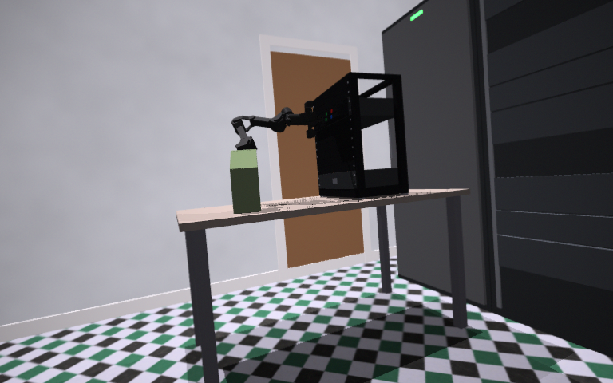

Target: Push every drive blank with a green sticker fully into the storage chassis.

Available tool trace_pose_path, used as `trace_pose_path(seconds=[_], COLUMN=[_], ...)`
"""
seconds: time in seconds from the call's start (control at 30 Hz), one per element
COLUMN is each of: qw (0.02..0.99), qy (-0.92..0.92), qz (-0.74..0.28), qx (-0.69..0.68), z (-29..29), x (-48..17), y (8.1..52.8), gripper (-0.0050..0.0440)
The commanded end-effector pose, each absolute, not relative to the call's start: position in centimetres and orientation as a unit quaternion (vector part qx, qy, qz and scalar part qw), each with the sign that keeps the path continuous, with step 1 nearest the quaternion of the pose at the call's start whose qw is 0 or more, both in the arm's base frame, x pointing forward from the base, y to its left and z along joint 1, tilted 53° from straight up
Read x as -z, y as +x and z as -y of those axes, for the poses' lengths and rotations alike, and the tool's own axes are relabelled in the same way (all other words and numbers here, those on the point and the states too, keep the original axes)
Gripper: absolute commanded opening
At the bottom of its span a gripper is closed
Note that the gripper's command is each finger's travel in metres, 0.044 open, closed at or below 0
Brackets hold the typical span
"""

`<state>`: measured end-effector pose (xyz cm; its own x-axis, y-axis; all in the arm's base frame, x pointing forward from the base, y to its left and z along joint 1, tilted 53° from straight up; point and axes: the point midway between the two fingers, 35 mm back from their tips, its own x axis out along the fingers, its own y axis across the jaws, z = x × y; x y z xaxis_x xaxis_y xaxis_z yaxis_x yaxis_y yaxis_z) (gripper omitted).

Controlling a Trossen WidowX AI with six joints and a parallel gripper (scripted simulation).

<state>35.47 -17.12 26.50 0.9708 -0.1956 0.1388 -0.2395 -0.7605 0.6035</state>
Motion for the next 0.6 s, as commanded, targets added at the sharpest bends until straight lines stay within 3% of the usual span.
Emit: trace_pose_path(seconds=[0.0,0.57], qw=[0.330,0.330], qy=[0.936,0.936], qz=[0.120,0.120], qx=[-0.038,-0.038], z=[17.21,17.40], x=[-27.01,-27.11], y=[35.44,36.41], gripper=[0.0000,0.0000])
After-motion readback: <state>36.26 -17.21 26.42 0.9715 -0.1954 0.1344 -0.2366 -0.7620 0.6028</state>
